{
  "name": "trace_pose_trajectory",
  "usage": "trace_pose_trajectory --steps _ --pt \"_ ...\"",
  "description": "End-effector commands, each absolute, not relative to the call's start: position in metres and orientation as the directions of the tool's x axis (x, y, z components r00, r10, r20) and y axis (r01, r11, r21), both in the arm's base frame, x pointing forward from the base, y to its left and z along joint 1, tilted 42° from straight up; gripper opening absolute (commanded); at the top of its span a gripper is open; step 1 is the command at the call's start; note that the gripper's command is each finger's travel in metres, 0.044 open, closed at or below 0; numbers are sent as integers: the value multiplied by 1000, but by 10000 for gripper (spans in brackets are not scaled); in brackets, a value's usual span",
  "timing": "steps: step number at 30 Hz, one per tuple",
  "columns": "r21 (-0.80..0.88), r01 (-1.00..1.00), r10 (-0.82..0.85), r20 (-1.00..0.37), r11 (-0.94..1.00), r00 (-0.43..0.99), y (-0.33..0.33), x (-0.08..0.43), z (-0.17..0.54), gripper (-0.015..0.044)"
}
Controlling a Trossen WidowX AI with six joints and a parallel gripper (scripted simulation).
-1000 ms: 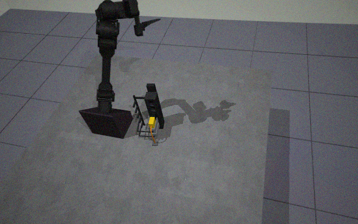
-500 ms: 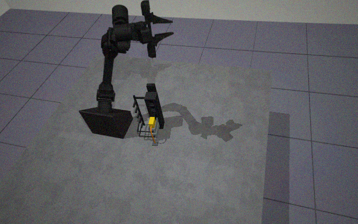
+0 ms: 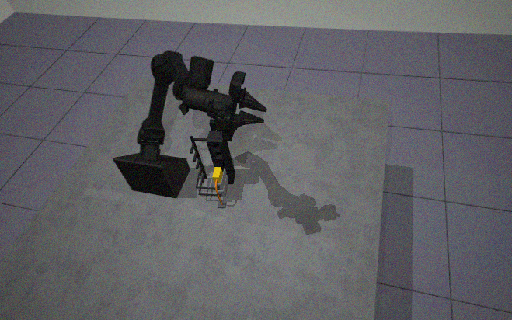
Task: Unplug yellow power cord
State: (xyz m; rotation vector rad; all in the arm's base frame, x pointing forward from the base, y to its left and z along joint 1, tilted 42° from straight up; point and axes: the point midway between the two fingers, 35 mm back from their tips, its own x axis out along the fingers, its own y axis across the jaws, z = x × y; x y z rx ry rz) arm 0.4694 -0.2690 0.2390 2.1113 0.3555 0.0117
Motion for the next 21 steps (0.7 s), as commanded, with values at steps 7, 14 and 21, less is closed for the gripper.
trace_pose_trajectory --steps 7,14,21 --pt "673 626 338 -527 -393 779 -201 443 96 160" --pt "476 848 465 -712 -231 526 -139 392 29 160" --pt "233 972 608 -773 2 184 -73 320 -6 160"
